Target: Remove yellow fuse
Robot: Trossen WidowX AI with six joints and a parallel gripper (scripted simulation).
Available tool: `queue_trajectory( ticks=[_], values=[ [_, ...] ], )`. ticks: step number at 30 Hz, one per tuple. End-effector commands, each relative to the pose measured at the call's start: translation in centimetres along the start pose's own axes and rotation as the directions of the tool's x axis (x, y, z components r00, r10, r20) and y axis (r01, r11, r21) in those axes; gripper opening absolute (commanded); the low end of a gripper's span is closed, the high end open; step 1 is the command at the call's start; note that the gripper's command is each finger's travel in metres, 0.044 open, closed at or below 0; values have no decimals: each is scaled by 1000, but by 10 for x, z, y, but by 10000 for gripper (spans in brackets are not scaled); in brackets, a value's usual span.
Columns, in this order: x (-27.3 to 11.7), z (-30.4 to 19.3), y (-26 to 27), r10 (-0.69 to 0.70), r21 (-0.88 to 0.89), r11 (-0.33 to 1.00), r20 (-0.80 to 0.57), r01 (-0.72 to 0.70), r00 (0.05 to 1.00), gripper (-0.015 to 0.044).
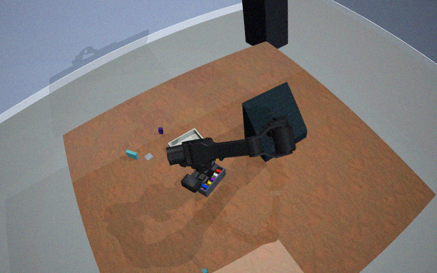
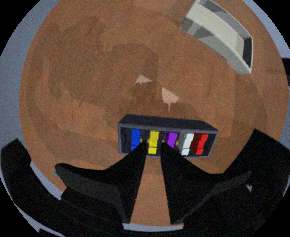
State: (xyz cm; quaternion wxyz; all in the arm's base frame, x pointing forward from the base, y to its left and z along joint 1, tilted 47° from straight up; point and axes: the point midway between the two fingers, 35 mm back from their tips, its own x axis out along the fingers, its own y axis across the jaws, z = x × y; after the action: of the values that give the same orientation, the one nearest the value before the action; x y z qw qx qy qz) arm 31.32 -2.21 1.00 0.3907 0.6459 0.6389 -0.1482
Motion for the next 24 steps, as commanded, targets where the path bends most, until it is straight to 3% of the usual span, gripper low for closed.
queue_trajectory(
  ticks=[1, 17, 24],
  values=[
    [3, 0, 0, 3, 5, 1000, -5, -3, 1000, 74],
    [10, -1, 0, 3, 5, 1000, -5, -3, 1000, 74],
    [9, 0, 0, 0, -1, 1000, 0, 0, 1000, 27]
  ],
)
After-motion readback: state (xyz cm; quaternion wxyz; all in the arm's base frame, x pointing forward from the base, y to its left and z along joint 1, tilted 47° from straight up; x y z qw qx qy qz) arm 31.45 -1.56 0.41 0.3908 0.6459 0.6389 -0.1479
